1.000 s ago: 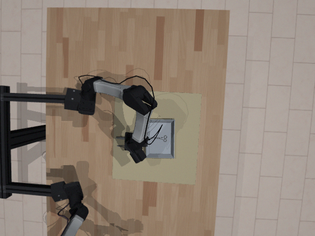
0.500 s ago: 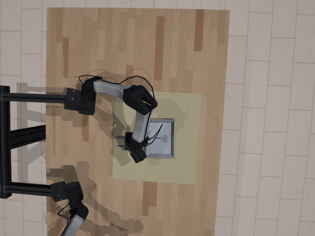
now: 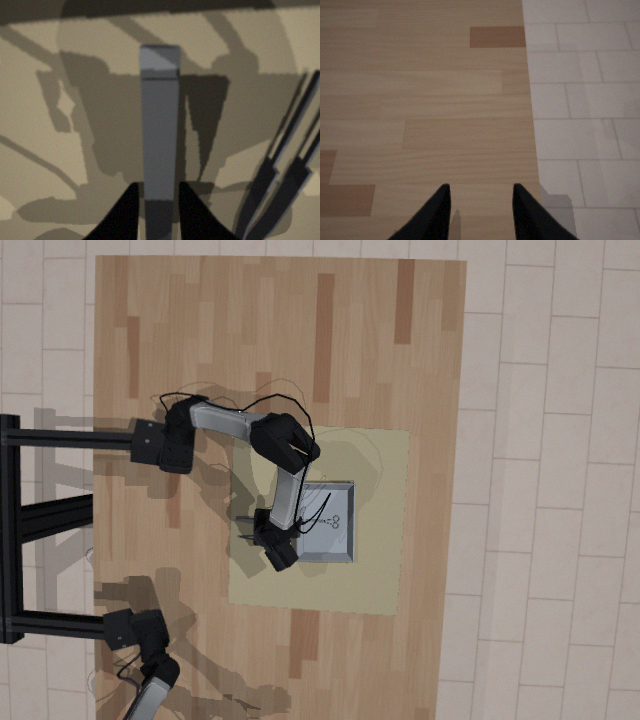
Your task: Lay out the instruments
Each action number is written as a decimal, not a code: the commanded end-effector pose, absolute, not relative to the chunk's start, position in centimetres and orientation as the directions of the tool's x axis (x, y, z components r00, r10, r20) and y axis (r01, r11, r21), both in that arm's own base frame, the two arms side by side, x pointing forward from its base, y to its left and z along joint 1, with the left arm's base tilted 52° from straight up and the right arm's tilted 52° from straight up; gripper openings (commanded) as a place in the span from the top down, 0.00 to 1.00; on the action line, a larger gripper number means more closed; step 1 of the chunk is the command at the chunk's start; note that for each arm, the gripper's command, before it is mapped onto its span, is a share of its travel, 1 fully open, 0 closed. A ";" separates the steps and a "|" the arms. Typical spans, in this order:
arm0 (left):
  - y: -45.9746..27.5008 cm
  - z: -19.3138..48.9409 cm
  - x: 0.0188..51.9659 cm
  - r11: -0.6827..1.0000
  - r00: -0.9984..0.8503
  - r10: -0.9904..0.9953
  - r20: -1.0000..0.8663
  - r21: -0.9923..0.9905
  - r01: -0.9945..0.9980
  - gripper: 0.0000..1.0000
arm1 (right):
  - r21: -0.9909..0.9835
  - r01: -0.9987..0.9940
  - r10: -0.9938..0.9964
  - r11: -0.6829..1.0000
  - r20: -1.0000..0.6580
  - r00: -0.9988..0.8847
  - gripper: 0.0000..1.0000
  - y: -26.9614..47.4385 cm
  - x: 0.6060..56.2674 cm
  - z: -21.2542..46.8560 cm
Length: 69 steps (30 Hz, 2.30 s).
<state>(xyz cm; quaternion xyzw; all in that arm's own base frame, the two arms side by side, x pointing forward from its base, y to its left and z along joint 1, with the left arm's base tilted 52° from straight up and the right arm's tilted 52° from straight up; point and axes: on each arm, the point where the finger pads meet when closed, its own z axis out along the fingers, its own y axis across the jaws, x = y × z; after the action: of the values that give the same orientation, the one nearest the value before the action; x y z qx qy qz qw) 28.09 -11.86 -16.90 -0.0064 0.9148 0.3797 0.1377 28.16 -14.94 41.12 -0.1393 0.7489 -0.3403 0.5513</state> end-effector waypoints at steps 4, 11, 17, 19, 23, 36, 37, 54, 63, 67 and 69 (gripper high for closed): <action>-12.5 -16.3 28.2 0.718 -0.958 0.111 -0.265 0.687 -0.107 0.78 | -0.669 0.171 -0.594 0.724 -0.729 -0.340 0.67 -14.6 28.0 41.7; -12.5 -16.3 28.2 0.718 -0.958 0.111 -0.265 0.687 -0.107 0.78 | -0.669 0.171 -0.594 0.724 -0.729 -0.340 0.67 -14.6 28.0 41.7; -14.5 -15.8 28.2 0.739 -0.951 0.124 -0.282 0.666 -0.101 0.78 | -0.669 0.171 -0.594 0.724 -0.729 -0.340 0.67 -14.6 28.0 41.7; -14.4 -15.6 27.8 0.732 -0.955 0.118 -0.273 0.674 -0.102 0.78 | -0.669 0.171 -0.594 0.724 -0.729 -0.340 0.67 -14.6 28.0 41.7; -14.7 -15.5 28.0 0.735 -0.953 0.123 -0.277 0.670 -0.101 0.78 | -0.669 0.171 -0.594 0.724 -0.729 -0.340 0.67 -14.6 28.0 41.7; -16.9 -12.9 26.6 0.725 -0.958 0.111 -0.265 0.681 -0.104 0.78 | -0.669 0.171 -0.594 0.724 -0.729 -0.340 0.67 -14.6 28.0 41.7; -17.1 -12.6 26.4 0.723 -0.958 0.111 -0.264 0.683 -0.104 0.78 | -0.669 0.171 -0.594 0.724 -0.729 -0.340 0.67 -14.6 28.0 41.7; -16.4 -12.1 26.9 0.724 -0.957 0.095 -0.275 0.679 -0.123 0.78 | -0.669 0.171 -0.594 0.724 -0.729 -0.340 0.67 -14.6 28.0 41.7; -17.1 -10.4 30.1 0.825 -0.959 0.006 -0.285 0.543 -0.156 0.67 | -0.669 0.171 -0.594 0.724 -0.729 -0.340 0.67 -14.6 28.0 41.7; -17.5 -9.1 31.3 0.876 -0.960 -0.013 -0.278 0.459 -0.145 0.67 | -0.669 0.171 -0.594 0.724 -0.729 -0.340 0.67 -14.6 28.0 41.7; -17.5 -9.1 31.3 0.876 -0.960 -0.013 -0.278 0.459 -0.145 0.67 | -0.669 0.171 -0.594 0.724 -0.729 -0.340 0.67 -14.6 28.0 41.7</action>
<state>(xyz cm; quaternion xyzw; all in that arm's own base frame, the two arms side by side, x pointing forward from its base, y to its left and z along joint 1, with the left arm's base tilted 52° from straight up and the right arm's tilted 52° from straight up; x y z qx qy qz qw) 30.98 -17.03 -8.80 -0.0493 0.9480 0.2781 0.1466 28.16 -14.94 41.12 -0.1393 0.7489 -0.3403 0.5513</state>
